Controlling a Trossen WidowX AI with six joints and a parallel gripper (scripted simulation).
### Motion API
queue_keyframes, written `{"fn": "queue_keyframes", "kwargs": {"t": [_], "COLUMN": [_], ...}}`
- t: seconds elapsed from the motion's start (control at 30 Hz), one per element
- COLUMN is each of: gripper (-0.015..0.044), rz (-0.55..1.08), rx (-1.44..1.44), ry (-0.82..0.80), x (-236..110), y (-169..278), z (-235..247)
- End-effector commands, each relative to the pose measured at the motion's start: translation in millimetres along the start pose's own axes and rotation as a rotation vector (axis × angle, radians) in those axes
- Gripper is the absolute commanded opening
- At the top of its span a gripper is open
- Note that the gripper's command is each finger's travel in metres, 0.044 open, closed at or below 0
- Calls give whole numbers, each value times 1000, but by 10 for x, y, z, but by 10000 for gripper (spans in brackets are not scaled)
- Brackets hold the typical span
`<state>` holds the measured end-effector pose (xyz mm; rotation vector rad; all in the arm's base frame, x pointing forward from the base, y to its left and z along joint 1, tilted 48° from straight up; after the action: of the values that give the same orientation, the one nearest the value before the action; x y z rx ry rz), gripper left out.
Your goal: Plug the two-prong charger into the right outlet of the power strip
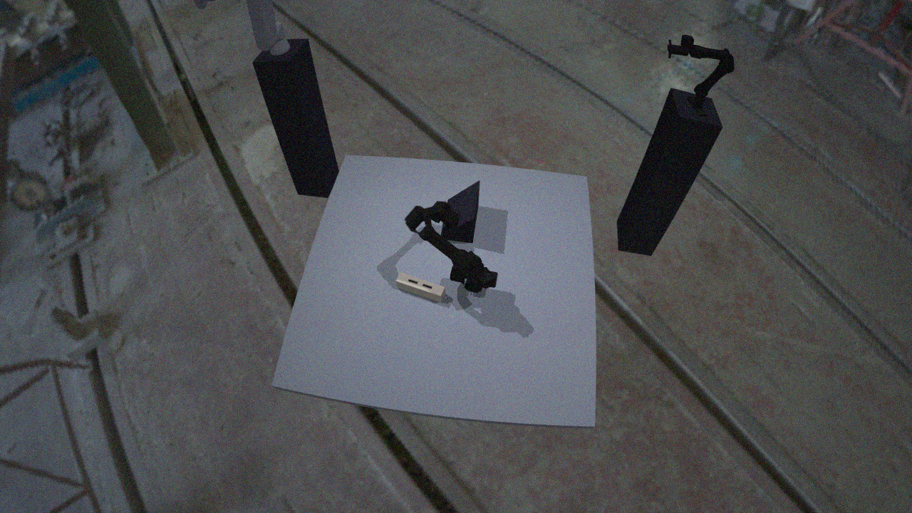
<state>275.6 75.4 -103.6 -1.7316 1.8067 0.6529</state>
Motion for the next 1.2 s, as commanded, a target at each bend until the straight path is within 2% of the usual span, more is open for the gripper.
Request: {"fn": "queue_keyframes", "kwargs": {"t": [0.0,0.23,0.43,0.53,0.87,1.17], "gripper": [309,125,85,6,0,0], "rz": [0,0,0,0,3,3], "rx": [0,0,0,-1,-9,-6], "ry": [0,0,0,-1,3,-1], "x": [-3,-3,-3,-55,-531,-556], "y": [-1,-1,-1,1,99,98], "z": [1,1,1,5,-2,-73]}}
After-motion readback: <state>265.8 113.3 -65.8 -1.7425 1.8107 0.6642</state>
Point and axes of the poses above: the point midway between the two fingers, 35 mm back from their tips, its own x axis out along the fingers, its own z axis across the jaws, y = z × x, the point moved 1 cm from there along -x, back along the fingers, and after that the axes turned 1 degree about x, right-handed, at the moved point
